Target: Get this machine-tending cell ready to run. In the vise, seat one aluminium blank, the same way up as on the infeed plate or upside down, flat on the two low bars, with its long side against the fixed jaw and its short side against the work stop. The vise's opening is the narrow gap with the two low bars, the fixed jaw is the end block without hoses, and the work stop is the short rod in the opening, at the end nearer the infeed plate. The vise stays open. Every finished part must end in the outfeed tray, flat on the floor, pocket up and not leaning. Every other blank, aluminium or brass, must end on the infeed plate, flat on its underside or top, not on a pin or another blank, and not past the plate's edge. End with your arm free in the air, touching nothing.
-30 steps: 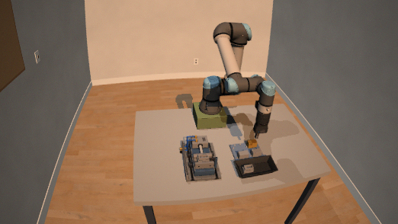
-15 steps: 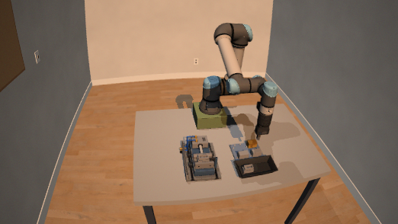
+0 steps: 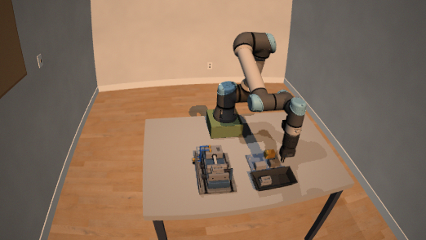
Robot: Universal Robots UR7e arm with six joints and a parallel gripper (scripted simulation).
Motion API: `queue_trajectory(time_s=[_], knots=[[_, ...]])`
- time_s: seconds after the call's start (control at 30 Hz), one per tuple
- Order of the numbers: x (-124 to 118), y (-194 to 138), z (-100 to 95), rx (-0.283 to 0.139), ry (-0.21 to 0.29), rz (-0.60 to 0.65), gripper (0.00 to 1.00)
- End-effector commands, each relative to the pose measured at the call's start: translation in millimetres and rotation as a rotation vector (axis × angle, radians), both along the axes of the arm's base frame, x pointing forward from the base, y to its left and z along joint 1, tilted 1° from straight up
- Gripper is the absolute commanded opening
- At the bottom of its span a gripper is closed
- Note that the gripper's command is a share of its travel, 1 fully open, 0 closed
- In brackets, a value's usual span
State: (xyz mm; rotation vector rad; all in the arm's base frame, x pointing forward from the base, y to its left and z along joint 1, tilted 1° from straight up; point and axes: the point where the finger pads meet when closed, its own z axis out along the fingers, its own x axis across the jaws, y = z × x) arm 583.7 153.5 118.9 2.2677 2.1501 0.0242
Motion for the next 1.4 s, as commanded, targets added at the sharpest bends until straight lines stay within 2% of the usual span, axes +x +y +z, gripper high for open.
queue_trajectory(time_s=[0.0, 0.63, 1.37], knots=[[43, 1, -3.0, -0.001, 0.011, 0.001, 0.0], [45, 2, -6.9, -0.001, 0.011, 0.002, 0.0], [44, 1, -39.9, -0.001, 0.016, 0.002, 0.0]])
